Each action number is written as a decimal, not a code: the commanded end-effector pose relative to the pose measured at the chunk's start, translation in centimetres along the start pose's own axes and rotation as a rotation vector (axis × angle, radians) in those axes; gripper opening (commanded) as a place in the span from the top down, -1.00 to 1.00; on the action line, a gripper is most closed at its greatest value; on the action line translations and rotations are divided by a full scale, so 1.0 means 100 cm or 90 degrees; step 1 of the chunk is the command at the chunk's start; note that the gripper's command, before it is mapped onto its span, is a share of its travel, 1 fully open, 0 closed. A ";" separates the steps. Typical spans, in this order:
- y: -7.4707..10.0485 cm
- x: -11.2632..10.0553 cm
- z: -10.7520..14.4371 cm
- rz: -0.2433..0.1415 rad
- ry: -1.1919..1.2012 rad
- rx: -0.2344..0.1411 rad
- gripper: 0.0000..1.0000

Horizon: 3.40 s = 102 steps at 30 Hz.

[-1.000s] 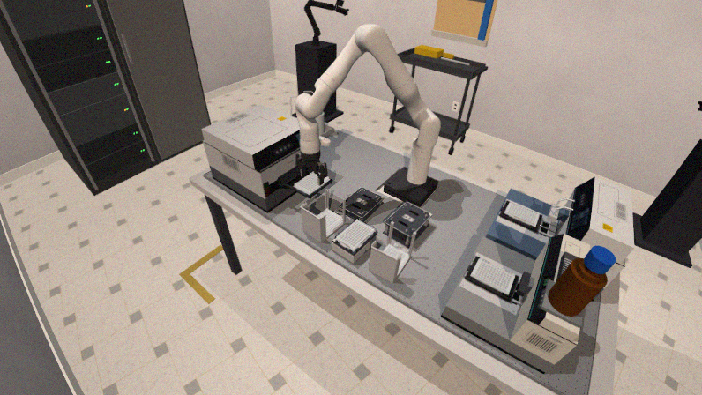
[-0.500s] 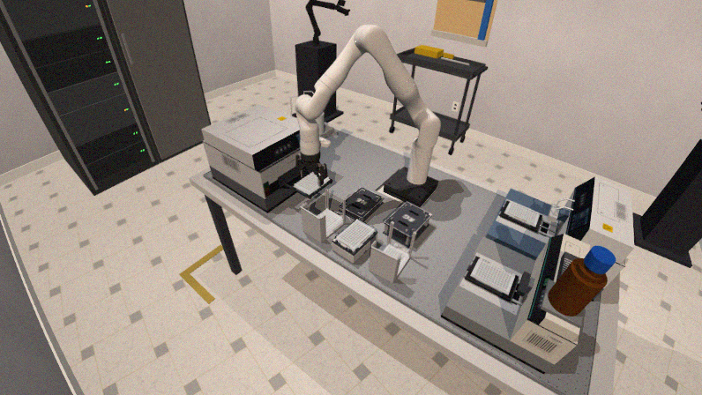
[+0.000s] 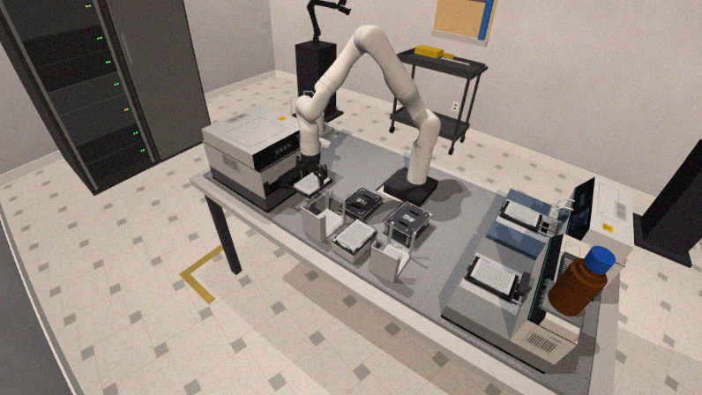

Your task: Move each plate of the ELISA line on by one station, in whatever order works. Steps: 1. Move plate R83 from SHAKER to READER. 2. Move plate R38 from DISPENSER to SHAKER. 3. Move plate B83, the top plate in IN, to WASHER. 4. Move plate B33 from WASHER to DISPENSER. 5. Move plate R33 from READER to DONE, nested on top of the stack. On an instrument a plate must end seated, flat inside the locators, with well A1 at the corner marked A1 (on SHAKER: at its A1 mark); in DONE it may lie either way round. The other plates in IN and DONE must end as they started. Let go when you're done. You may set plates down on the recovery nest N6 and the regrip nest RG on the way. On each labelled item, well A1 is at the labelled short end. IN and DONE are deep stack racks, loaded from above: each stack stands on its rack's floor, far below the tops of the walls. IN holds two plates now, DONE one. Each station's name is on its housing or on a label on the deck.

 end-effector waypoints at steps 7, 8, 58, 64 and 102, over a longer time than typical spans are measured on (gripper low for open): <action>-0.001 0.000 0.000 0.000 -0.003 0.001 -1.00; -0.001 0.000 0.000 0.000 -0.003 0.001 -1.00; 0.000 0.000 0.000 0.000 -0.001 0.001 -0.88; -0.001 0.000 0.000 0.001 -0.003 0.001 -0.88; 0.013 0.000 0.000 -0.001 0.000 -0.001 -0.88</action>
Point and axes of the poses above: the point where the finger pads meet when closed, its own y axis back along the fingers, its own z axis across the jaws, x = y × z, the point moved 9 cm from there along y, back along the fingers, and after that the axes turned 6 degrees about y, right-handed, at the moved point
